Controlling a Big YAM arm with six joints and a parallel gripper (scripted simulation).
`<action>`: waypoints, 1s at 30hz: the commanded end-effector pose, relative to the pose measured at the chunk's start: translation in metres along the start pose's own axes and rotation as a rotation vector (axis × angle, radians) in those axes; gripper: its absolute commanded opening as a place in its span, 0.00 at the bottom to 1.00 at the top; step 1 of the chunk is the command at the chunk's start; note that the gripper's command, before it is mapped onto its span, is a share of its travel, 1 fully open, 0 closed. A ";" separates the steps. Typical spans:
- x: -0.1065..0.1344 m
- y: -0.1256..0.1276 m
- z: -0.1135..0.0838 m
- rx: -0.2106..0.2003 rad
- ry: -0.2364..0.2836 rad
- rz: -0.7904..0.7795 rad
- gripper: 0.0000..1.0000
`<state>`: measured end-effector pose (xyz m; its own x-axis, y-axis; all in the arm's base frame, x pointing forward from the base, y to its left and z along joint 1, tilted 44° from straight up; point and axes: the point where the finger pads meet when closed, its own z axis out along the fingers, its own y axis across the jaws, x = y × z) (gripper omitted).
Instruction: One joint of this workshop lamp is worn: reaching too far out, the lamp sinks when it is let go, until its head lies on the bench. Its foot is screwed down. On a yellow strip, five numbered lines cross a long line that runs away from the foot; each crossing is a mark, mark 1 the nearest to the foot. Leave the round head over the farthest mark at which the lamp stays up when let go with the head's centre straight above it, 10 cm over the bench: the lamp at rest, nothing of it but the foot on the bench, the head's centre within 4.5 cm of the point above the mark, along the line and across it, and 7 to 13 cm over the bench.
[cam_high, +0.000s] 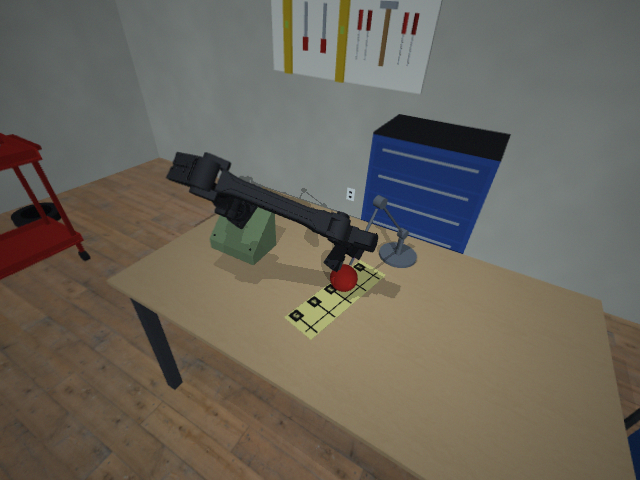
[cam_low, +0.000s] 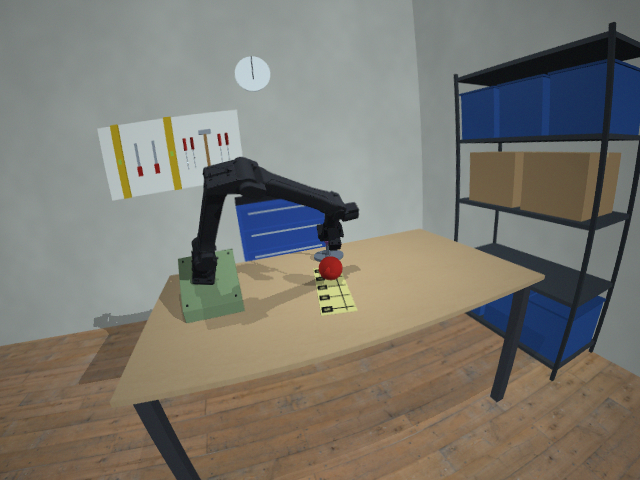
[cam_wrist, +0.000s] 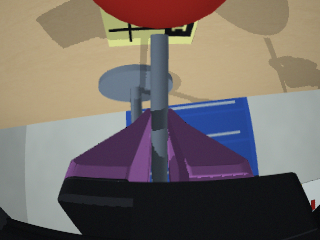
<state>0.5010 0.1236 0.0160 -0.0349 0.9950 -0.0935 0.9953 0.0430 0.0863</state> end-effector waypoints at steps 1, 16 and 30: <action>0.008 0.033 -0.038 -0.088 0.008 0.003 0.00; 0.008 0.033 -0.038 -0.088 0.008 0.003 0.00; 0.008 0.054 -0.063 -0.088 0.008 0.003 0.00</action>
<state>0.5069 0.1225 0.0208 -0.0425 0.9925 -0.1144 0.9974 0.0488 0.0531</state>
